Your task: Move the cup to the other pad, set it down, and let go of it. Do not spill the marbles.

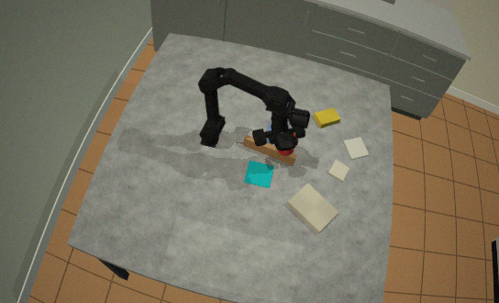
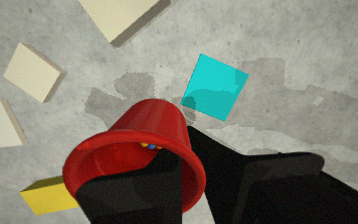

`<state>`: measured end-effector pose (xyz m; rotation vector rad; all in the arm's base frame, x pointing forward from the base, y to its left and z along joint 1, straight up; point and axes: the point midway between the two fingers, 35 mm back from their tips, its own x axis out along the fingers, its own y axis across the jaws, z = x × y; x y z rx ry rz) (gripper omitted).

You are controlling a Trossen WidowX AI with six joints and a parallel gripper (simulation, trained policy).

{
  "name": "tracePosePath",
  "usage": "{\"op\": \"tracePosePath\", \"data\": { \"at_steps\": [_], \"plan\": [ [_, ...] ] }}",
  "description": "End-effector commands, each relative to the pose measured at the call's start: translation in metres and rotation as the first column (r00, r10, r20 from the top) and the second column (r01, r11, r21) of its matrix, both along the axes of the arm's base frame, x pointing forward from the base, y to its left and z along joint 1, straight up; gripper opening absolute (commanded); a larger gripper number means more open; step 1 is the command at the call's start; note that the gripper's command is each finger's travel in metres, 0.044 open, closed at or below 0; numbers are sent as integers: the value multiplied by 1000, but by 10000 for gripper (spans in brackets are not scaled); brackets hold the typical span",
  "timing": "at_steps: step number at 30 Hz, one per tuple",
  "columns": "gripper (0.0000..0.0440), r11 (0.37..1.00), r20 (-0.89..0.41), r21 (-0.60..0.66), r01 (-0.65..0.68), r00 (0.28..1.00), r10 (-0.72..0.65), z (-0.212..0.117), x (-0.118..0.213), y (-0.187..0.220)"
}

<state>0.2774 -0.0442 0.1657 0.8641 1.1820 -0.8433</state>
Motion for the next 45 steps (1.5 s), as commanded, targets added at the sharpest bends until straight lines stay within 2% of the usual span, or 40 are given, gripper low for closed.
{"op": "tracePosePath", "data": {
  "at_steps": [1, 18, 34, 42, 45],
  "plan": [
    [0, 1000, 5, -8, 19, 1000, -19, -3, -4, -9],
    [0, 993, 18, -24, 115, 993, -115, -33, -17, -44],
    [6, 985, -4, -23, 169, 986, -169, -76, -41, -54],
    [32, 981, -34, -21, 195, 980, -196, -96, -58, -54],
    [59, 978, -28, -21, 208, 978, -209, -99, -60, -56]
  ]
}}
